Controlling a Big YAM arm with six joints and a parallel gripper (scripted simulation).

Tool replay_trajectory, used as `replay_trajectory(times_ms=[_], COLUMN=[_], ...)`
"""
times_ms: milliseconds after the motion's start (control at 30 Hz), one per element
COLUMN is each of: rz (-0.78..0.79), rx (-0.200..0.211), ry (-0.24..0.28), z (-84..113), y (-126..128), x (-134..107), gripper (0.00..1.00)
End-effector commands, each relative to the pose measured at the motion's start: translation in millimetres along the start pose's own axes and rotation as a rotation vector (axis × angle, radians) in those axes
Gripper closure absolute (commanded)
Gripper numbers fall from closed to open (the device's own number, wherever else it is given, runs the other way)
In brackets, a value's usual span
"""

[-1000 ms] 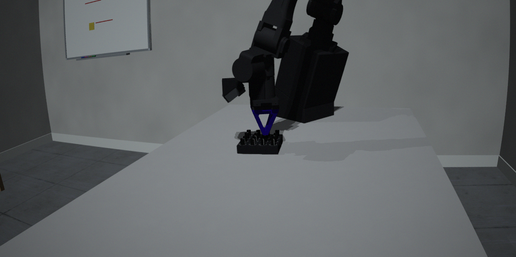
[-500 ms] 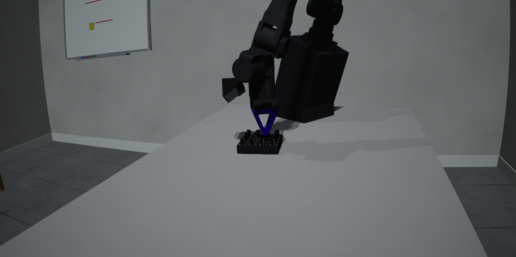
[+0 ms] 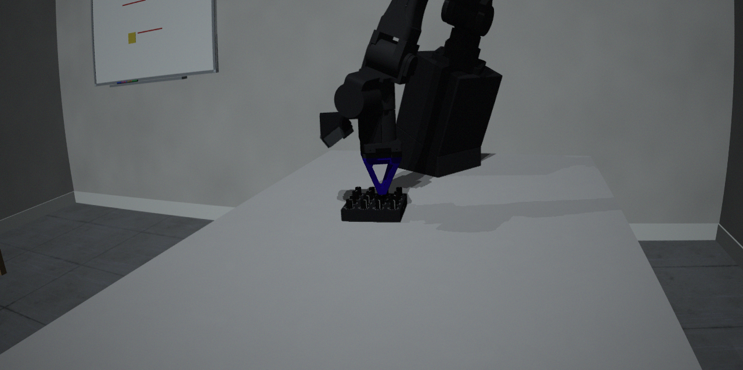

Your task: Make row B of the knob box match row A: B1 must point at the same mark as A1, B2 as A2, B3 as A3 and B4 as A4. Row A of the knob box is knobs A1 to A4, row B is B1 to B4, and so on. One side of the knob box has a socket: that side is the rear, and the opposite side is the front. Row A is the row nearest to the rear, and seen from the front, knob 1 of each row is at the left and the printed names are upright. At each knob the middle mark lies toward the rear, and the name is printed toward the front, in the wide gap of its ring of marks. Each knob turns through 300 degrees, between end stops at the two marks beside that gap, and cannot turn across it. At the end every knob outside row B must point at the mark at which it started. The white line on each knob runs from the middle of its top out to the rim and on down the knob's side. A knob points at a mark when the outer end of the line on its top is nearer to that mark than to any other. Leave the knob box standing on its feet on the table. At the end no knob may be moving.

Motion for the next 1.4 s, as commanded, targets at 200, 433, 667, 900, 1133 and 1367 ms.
replay_trajectory(times_ms=[200,433,667,900,1133,1367], rz=[-0.004,-0.003,-0.001,0.0,0.0,0.0], rx=[0.004,0.007,0.011,0.012,0.012,0.012], ry=[-0.011,-0.014,-0.019,-0.02,-0.019,-0.019], z=[1.9,2.2,4.1,4.6,4.5,4.5], y=[0.7,1.0,0.2,0.7,0.7,0.7], x=[-0.8,-0.4,-0.5,0.0,0.0,0.0], gripper=[0.82,0.82,0.82,0.82,0.82,0.82])
Point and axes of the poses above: the point where the finger pads meet when closed, its own z axis back along the fingers, its own y axis across the jaws, x = y × z, the point moved 3 cm from there along z, back along the fingers, and after that the axes turned 8 degrees about z, right-handed, at the moved point
